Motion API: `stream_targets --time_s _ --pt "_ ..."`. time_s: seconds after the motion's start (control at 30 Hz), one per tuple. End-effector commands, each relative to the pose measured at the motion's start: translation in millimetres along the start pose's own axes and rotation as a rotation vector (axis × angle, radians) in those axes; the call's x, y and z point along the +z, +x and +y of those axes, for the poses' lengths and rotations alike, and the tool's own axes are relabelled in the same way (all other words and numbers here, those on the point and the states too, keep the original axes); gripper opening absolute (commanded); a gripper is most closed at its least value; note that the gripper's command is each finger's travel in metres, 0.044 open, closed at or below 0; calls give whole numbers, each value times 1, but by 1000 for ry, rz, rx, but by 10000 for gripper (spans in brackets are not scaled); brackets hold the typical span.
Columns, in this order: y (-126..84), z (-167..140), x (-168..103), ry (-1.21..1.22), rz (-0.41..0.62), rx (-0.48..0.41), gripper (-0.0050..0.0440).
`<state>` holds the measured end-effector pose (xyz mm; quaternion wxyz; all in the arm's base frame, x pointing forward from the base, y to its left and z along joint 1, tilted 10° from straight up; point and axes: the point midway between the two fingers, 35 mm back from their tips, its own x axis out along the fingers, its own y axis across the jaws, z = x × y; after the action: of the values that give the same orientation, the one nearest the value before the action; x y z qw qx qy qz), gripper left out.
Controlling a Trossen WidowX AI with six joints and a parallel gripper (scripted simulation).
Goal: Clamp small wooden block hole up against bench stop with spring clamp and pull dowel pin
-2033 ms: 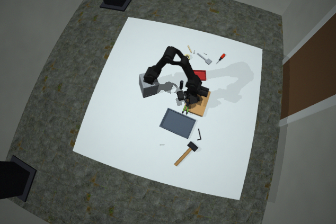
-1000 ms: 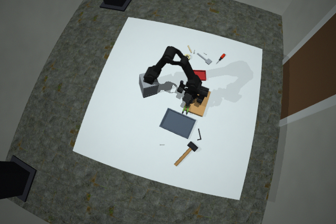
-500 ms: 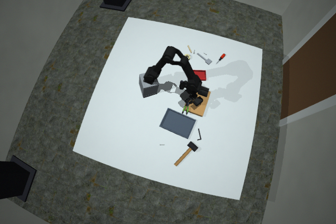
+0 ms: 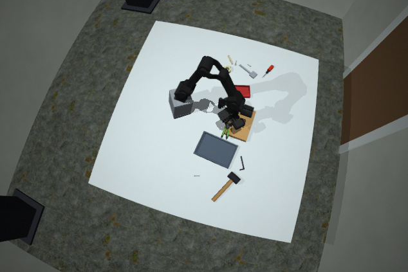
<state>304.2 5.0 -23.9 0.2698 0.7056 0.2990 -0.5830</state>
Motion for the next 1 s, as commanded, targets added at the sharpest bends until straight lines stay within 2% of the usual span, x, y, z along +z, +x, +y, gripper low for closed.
stream_targets --time_s 0.0,0.47,0.97 --pt "-1 0 0 4 1 1 0" --pt "-2 0 0 -157 1 1 0" --pt "-2 0 0 -579 1 1 0"
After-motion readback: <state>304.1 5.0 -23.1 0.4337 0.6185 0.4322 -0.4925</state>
